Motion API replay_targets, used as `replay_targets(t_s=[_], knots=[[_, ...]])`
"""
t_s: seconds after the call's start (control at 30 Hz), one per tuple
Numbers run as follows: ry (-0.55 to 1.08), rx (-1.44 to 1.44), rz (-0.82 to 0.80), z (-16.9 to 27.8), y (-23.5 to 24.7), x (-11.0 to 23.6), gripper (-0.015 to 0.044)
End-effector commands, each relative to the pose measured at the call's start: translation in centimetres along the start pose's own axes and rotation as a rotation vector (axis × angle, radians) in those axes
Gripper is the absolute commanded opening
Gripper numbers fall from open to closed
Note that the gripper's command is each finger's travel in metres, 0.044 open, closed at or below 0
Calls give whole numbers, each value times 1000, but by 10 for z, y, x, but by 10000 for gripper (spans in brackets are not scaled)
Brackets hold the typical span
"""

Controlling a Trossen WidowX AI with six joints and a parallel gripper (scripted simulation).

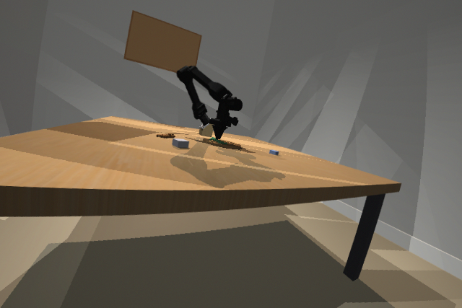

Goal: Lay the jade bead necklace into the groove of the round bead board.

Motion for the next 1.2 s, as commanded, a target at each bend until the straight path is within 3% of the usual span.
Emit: replay_targets(t_s=[0.0,0.23,1.17], knots=[[1,-1,-1,0,0,0,263],[5,4,-6,0,0,0,440],[6,6,-10,0,-1,0,440]])
Point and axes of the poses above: the point midway between the two fingers, 35 mm back from their tips, its own x axis back along the fingers, its own y axis across the jaws, z = x × y, the point moved 8 cm from there along x, back along the fingers
